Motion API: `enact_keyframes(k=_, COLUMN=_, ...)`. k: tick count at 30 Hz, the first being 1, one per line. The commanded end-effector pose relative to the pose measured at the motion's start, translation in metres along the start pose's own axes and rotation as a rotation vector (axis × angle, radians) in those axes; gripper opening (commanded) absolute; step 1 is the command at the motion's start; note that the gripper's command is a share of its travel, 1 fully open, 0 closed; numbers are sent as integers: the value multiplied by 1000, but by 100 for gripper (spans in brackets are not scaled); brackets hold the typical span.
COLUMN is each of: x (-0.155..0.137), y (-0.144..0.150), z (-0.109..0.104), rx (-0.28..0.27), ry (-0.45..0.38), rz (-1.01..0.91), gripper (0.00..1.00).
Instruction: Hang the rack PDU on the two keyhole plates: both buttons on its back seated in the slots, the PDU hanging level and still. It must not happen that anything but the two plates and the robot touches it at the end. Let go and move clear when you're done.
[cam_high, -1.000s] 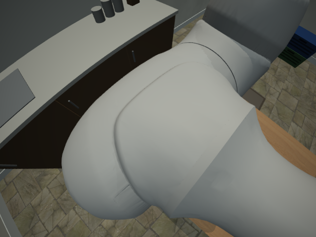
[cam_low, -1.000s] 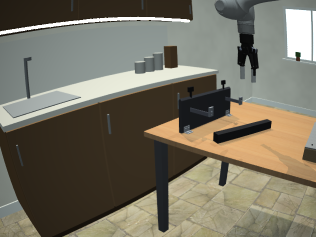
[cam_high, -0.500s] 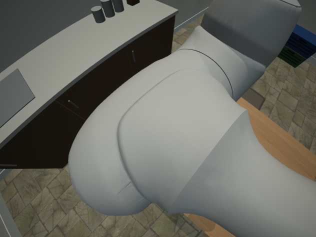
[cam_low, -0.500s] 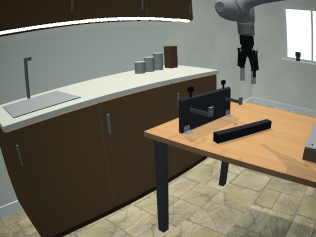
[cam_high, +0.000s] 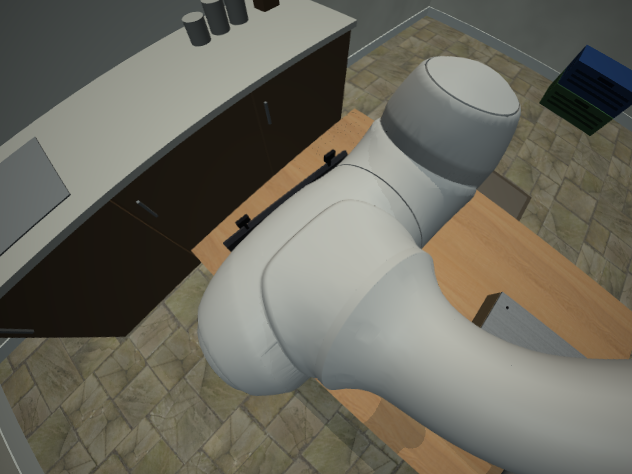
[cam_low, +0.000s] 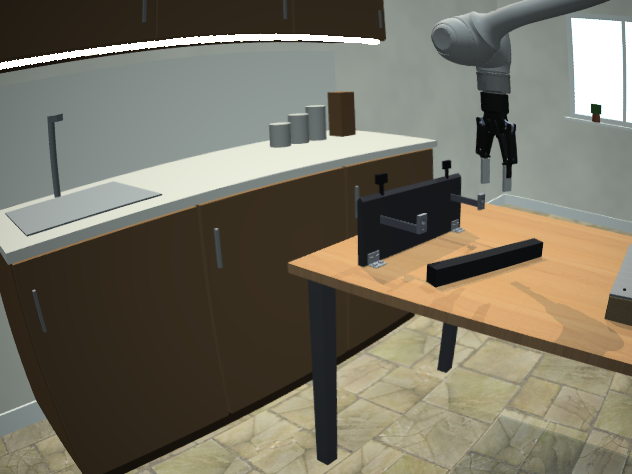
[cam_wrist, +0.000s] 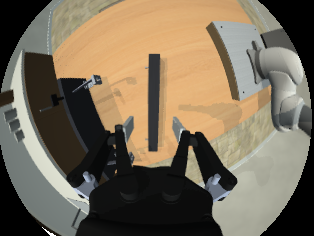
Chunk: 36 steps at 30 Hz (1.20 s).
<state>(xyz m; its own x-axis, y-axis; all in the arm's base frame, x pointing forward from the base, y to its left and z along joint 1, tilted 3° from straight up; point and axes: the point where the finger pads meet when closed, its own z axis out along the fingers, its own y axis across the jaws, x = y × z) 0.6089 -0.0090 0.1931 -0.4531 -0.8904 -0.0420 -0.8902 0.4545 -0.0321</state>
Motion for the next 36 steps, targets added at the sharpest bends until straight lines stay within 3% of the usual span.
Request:
enact_keyframes(k=1, x=0, y=0, z=12, rx=1, ry=-1, rz=0, gripper=55)
enact_keyframes(k=16, x=0, y=-1, z=93, rx=1, ry=-1, rz=0, gripper=55)
enact_keyframes(k=26, x=0, y=-1, z=109, rx=1, ry=-1, rz=0, gripper=55)
enact_keyframes(k=36, x=0, y=-1, z=112, rx=1, ry=-1, rz=0, gripper=55)
